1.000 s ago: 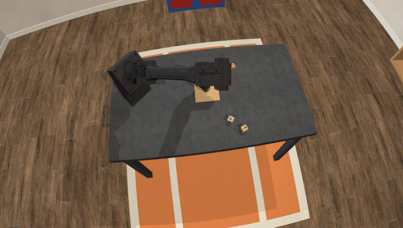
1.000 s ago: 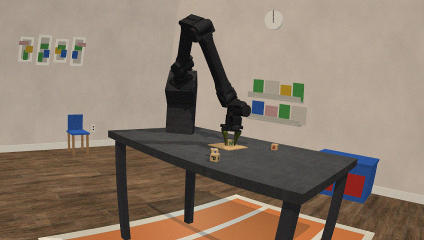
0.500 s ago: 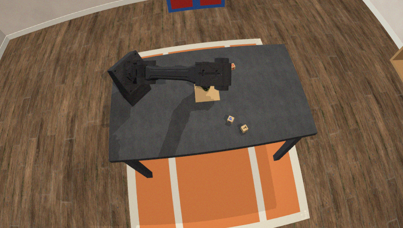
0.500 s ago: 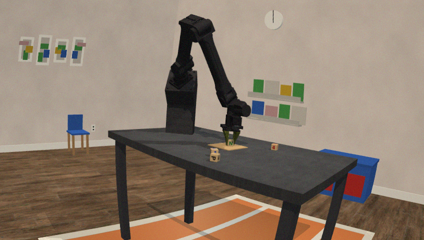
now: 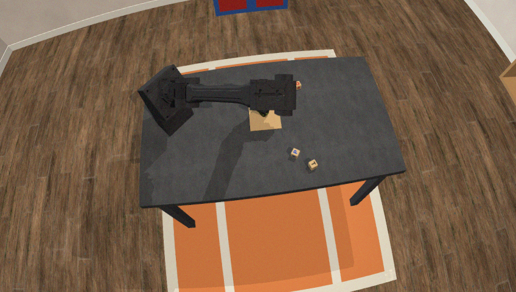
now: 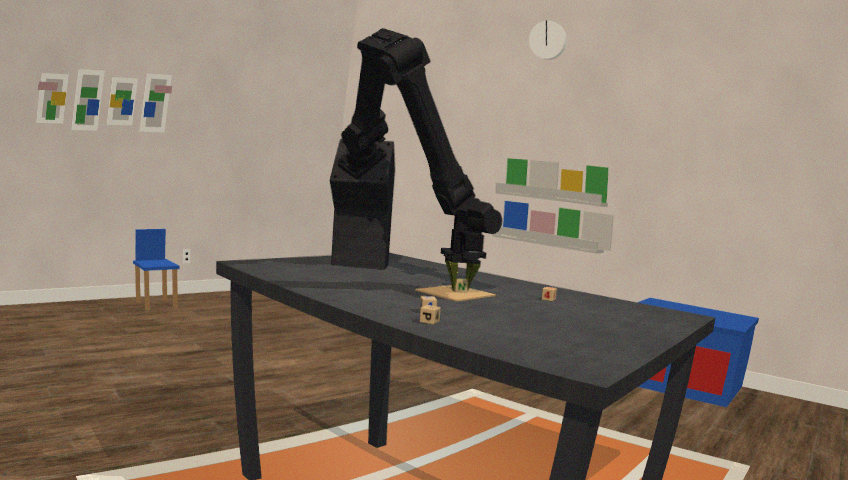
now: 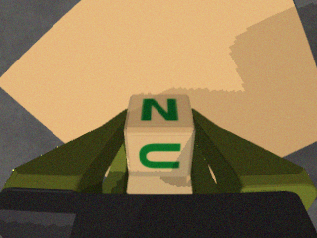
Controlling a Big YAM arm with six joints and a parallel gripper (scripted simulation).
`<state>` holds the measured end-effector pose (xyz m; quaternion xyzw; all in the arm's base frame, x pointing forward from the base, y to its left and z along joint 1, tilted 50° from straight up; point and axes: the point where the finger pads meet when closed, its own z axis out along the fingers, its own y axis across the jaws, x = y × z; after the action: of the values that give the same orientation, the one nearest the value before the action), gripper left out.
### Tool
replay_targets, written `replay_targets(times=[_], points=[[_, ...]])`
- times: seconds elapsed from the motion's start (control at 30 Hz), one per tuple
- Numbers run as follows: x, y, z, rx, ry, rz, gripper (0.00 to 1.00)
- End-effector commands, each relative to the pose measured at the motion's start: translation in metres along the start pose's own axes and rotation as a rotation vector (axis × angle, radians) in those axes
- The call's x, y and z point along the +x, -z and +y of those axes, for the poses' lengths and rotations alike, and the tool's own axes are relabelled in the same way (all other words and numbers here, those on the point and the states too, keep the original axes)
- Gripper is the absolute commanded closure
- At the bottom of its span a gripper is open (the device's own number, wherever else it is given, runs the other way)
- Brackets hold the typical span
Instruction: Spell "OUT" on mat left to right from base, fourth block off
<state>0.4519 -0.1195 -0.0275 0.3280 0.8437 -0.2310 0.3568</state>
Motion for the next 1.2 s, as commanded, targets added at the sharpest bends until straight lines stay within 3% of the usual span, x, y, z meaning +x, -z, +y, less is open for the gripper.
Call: replay_targets(times=[0.0,0.13,0.33,0.4,0.7,0.83,0.97,1.0,1.17], points=[[0.001,-0.003,0.001,-0.003,0.009,-0.005,0.75],[0.001,-0.002,0.001,-0.003,0.010,-0.005,0.75],[0.000,0.025,0.005,-0.016,0.003,-0.009,0.75],[0.000,0.025,0.005,-0.016,0.003,-0.009,0.75],[-0.001,0.087,0.005,-0.018,0.000,-0.012,0.75],[-0.008,0.106,0.009,-0.025,-0.010,-0.020,0.75],[-0.007,0.109,0.009,-0.024,-0.009,-0.018,0.75],[-0.001,0.095,-0.002,0.013,-0.009,0.006,0.75],[0.001,0.097,0.000,0.009,-0.004,0.005,0.75]])
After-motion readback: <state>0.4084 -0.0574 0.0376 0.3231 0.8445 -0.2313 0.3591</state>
